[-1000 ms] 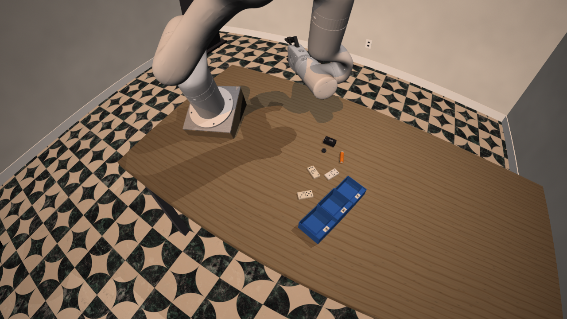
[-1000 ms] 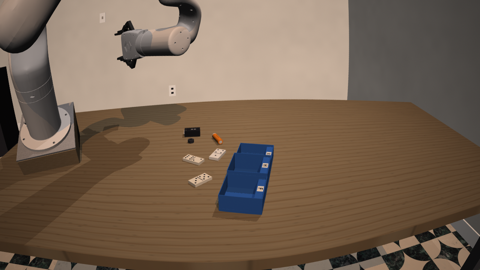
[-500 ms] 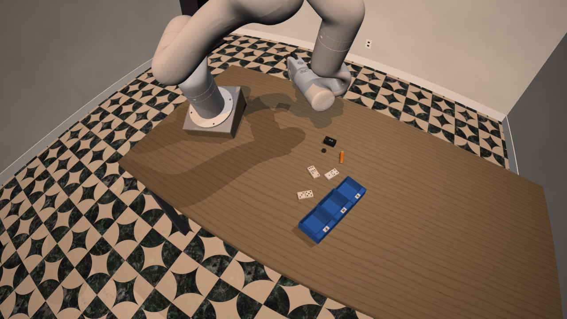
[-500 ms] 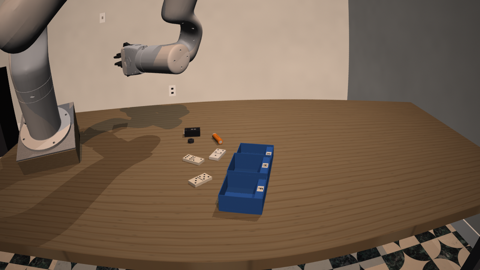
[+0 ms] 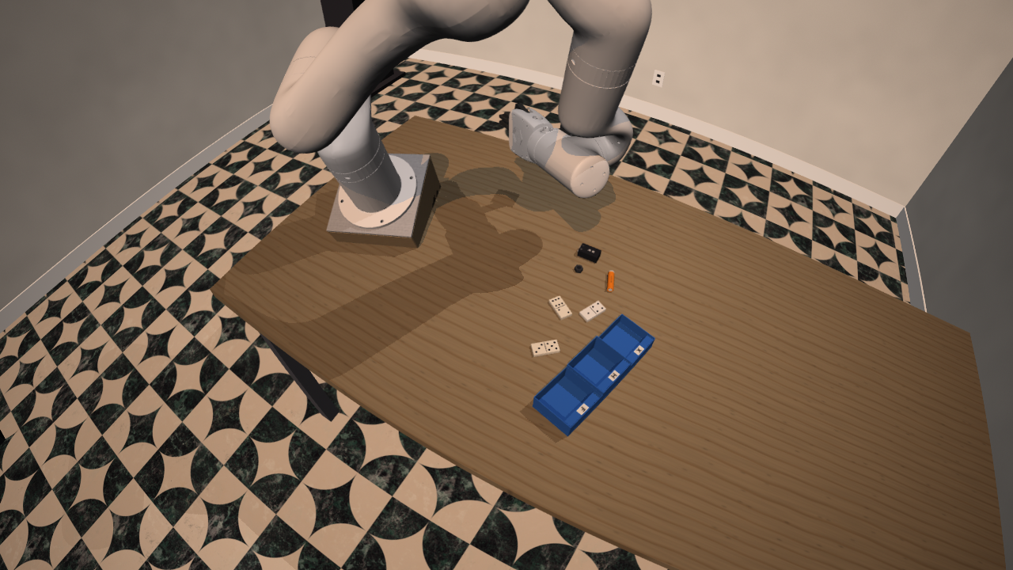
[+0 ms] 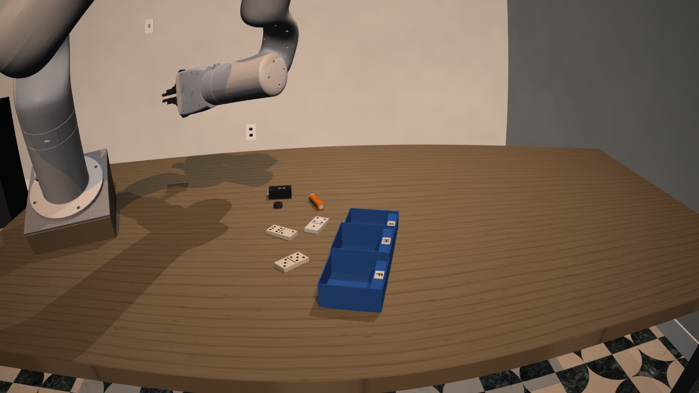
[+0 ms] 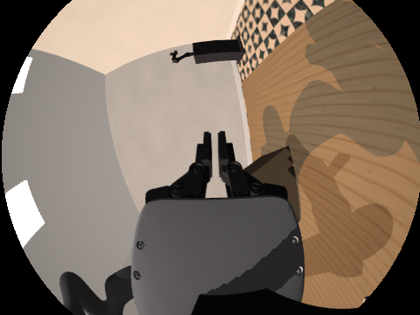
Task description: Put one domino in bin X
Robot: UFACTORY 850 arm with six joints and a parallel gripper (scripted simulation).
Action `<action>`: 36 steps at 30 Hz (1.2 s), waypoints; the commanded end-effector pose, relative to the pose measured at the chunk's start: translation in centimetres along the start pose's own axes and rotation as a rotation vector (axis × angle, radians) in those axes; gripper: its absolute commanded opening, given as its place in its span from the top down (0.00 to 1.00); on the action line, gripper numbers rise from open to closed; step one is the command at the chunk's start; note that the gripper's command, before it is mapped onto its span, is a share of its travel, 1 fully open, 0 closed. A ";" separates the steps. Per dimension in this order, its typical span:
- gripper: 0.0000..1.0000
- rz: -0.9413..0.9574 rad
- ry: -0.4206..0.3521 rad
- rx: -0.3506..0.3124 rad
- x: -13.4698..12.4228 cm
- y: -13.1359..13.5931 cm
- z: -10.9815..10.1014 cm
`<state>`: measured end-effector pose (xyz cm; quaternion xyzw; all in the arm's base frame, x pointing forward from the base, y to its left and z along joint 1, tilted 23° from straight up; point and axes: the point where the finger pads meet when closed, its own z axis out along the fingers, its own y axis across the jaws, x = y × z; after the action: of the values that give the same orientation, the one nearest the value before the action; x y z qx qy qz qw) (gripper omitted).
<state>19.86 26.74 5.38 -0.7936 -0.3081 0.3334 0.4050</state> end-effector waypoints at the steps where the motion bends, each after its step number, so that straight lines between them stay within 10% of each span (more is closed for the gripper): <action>1: 0.93 0.065 -0.063 -0.057 -1.2 0.4 -1.0; 36: 0.93 0.451 -0.113 -0.615 -6.3 5.6 -12.0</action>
<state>25.80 15.02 7.56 -0.8978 -0.2423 0.3596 0.0767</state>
